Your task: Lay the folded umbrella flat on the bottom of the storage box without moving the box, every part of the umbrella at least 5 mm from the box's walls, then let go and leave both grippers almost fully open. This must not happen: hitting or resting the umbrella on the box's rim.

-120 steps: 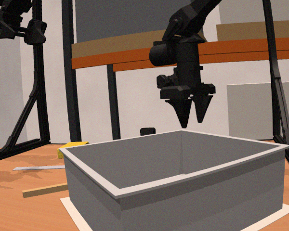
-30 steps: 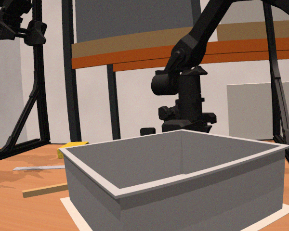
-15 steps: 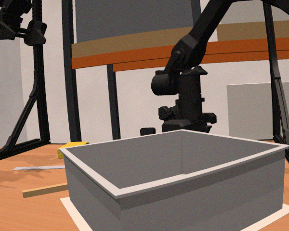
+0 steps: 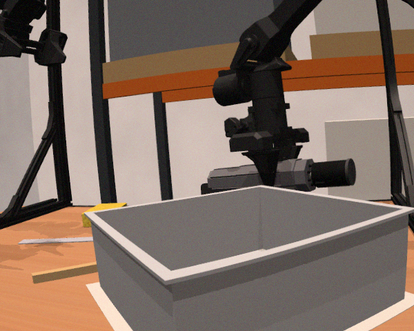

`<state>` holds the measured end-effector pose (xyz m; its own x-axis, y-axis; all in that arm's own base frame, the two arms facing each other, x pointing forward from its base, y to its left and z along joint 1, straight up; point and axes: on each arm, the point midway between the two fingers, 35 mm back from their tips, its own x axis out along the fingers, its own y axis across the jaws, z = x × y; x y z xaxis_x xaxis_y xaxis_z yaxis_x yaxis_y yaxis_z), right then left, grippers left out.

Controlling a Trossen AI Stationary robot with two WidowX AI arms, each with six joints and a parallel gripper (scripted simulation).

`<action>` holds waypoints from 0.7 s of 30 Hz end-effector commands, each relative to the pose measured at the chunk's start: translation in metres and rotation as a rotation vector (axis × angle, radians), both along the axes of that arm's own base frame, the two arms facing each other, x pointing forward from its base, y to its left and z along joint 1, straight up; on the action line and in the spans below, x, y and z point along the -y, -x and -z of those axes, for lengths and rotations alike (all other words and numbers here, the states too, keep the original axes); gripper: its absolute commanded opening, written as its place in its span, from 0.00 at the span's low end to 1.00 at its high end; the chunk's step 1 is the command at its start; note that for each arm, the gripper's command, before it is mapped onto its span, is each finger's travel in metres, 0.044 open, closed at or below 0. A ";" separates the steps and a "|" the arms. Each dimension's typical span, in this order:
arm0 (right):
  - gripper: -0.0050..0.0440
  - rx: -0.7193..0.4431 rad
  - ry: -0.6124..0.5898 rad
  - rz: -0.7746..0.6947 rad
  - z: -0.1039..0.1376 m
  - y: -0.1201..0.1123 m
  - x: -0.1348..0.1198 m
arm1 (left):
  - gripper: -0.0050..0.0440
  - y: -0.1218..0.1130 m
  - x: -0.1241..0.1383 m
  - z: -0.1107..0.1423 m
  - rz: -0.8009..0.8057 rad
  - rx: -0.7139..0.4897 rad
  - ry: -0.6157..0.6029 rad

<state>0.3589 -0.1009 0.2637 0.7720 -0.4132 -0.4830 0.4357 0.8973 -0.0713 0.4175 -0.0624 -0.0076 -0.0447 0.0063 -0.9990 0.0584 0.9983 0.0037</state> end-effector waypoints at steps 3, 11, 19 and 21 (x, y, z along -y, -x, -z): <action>0.92 0.001 -0.005 0.001 0.001 0.000 0.000 | 0.10 -0.003 -0.001 -0.067 -0.009 0.045 0.006; 0.92 0.001 -0.005 0.001 0.001 0.000 0.000 | 0.10 -0.002 -0.001 -0.074 -0.010 0.045 0.006; 0.92 0.001 -0.005 0.001 0.001 0.000 0.000 | 0.10 -0.002 -0.001 -0.074 -0.010 0.045 0.006; 0.92 0.001 -0.005 0.001 0.001 0.000 0.000 | 0.10 -0.002 -0.001 -0.074 -0.010 0.045 0.006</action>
<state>0.3589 -0.1009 0.2636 0.7720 -0.4132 -0.4830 0.4357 0.8973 -0.0713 0.4160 -0.0607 0.0580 -0.0226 0.0029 -0.9997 0.0542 0.9985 0.0017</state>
